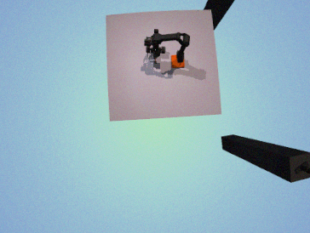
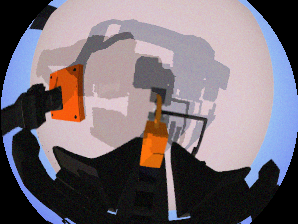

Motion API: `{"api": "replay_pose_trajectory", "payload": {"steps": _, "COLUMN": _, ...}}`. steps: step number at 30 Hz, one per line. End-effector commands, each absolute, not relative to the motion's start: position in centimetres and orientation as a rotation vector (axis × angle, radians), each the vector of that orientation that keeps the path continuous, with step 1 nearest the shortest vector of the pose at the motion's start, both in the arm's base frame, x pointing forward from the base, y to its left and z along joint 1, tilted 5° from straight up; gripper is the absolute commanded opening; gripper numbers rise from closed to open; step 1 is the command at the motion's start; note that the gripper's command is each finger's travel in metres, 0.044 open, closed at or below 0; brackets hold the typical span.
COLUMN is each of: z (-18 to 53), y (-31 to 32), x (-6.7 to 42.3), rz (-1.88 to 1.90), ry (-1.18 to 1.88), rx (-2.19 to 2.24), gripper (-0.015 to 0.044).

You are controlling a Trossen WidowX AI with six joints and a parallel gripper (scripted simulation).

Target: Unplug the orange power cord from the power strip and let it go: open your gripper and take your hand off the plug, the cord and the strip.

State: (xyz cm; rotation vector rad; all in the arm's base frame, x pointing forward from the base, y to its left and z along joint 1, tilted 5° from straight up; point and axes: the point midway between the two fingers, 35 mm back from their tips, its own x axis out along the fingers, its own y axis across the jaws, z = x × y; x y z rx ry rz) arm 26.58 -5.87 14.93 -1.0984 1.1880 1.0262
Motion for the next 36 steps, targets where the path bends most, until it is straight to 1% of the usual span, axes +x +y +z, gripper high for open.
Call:
{"api": "replay_pose_trajectory", "payload": {"steps": 1, "z": 14.8, "y": -6.0, "x": 26.5, "rz": 1.035, "ry": 1.184, "rx": -1.096, "gripper": 0.016}}
{"api": "replay_pose_trajectory", "payload": {"steps": 12, "z": 13.7, "y": -6.0, "x": 26.5, "rz": 1.035, "ry": 1.184, "rx": -1.096, "gripper": 0.016}}
{"api": "replay_pose_trajectory", "payload": {"steps": 16, "z": 13.9, "y": -6.1, "x": 26.6, "rz": 1.028, "ry": 1.189, "rx": -1.097, "gripper": 0.0055}}
{"api": "replay_pose_trajectory", "payload": {"steps": 24, "z": 13.9, "y": -6.1, "x": 26.6, "rz": 1.028, "ry": 1.189, "rx": -1.097, "gripper": 0.0002}}
{"api": "replay_pose_trajectory", "payload": {"steps": 36, "z": 14.0, "y": -4.7, "x": 27.0, "rz": 1.03, "ry": 1.187, "rx": -1.096, "gripper": 0.0}}
